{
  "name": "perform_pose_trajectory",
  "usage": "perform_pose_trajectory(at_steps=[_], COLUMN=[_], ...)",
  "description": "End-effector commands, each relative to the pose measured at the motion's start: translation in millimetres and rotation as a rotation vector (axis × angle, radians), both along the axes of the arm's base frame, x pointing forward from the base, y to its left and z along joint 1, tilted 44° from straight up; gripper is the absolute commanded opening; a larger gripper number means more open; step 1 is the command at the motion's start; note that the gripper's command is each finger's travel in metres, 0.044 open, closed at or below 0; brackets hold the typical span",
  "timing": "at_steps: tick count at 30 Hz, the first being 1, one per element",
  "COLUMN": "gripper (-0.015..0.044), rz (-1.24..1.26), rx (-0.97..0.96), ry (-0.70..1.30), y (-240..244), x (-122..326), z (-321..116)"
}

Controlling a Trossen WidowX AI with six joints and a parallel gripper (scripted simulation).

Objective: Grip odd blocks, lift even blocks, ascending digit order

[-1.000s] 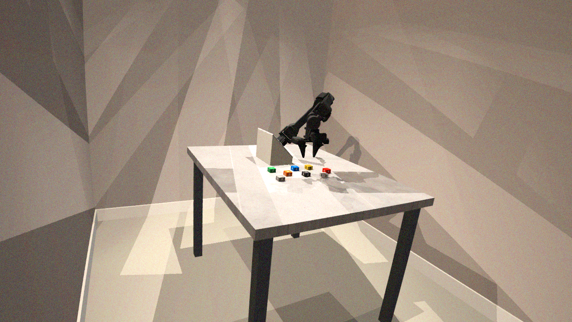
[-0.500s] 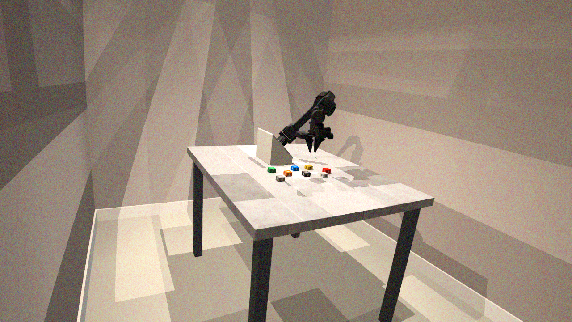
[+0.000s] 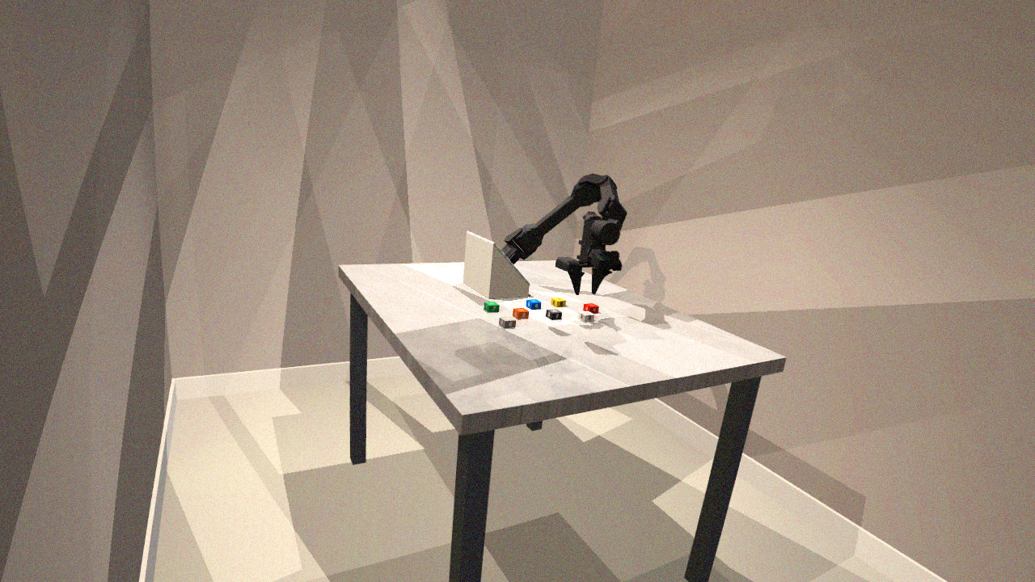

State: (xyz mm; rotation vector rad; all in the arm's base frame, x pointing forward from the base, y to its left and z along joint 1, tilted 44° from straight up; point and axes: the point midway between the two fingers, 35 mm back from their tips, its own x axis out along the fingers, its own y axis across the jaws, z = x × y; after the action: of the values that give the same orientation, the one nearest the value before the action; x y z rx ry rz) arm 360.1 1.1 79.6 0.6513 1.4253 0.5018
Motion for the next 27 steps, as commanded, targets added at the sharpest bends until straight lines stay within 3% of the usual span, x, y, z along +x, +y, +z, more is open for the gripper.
perform_pose_trajectory(at_steps=[1, 3, 27], gripper=[0.0356, 0.04, 0.04], rz=[0.01, 0.01, 0.01], rx=[0.012, 0.012, 0.014], ry=[0.006, 0.006, 0.006], y=[23, 23, 47], x=[-2, -2, 1], z=[-18, -18, -44])
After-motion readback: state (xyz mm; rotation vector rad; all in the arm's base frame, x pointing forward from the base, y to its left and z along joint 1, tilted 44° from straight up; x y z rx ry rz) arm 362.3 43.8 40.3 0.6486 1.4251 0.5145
